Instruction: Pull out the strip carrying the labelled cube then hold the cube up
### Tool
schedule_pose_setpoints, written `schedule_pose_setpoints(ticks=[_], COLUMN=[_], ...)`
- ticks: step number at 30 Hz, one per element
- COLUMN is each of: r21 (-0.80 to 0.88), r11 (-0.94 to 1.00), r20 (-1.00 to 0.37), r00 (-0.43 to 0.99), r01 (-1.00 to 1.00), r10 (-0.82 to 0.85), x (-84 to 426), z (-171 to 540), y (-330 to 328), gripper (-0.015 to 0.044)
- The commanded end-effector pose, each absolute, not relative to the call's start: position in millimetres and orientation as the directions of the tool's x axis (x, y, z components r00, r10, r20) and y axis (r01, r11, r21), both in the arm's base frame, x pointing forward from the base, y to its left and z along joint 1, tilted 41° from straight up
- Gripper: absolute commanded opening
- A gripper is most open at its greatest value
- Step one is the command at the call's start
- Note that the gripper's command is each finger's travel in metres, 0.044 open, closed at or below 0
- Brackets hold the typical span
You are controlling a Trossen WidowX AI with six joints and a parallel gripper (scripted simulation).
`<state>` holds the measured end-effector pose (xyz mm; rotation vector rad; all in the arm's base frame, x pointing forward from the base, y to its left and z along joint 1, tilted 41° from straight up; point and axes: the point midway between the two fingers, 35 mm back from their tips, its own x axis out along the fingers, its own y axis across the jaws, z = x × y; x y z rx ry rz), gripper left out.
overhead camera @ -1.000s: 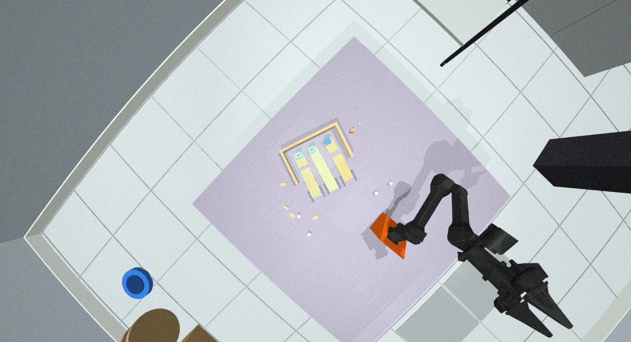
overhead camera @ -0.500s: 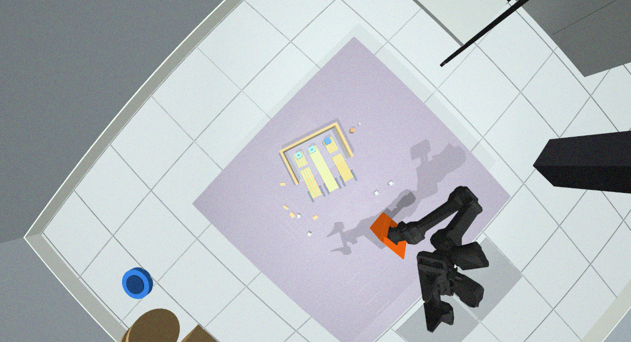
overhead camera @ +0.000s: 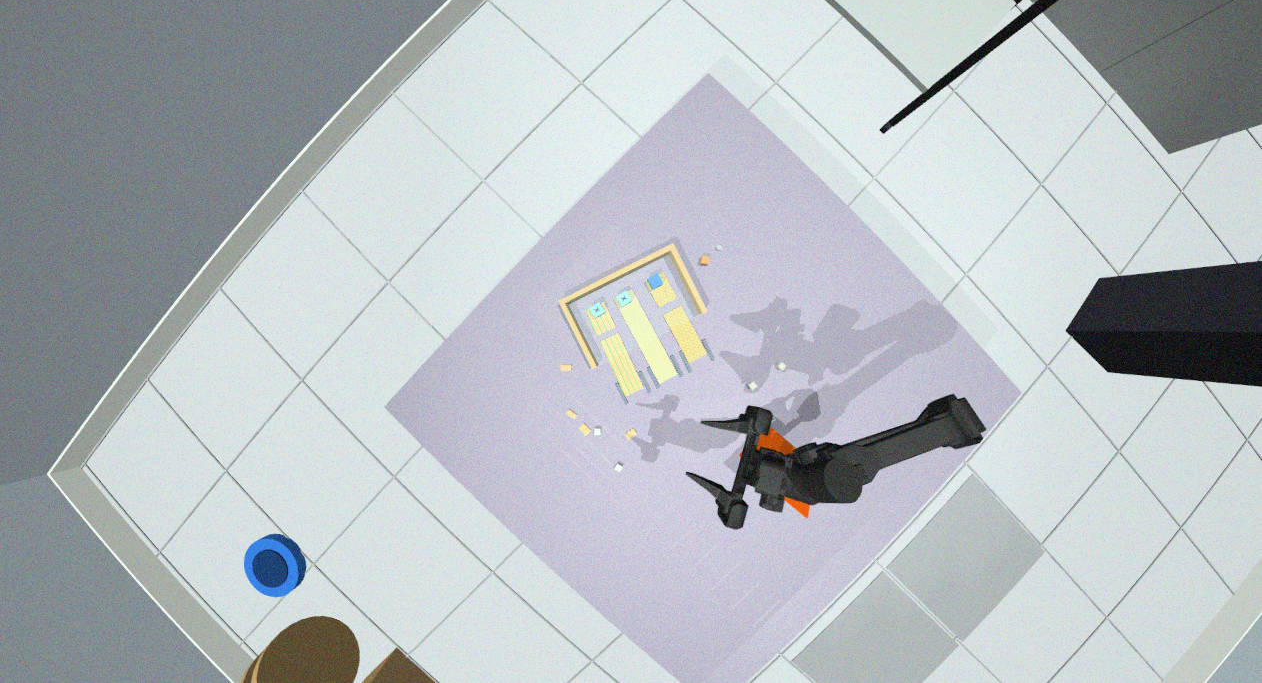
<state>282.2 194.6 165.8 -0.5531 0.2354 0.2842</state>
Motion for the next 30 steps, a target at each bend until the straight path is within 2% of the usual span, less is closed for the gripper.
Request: schedule_pose_setpoints(ticks=[1, 6, 8, 28, 30], r21=[-0.537, -0.625, -0.649, -0.652, -0.646], r11=[0.828, 0.779, 0.755, 0.752, 0.757], r20=[-0.357, -0.386, -0.386, -0.386, -0.406], r00=[0.933, 0.848, 0.813, 0.809, 0.794], r01=[-0.162, 0.049, 0.096, 0.102, 0.102], r10=[-0.049, -0.363, -0.435, -0.444, -0.453], x=[300, 309, 308, 307, 312], z=[135, 108, 102, 101, 99], y=[141, 68, 50, 48, 48], gripper=[0.0400, 0.0400, 0.0400, 0.0400, 0.0348])
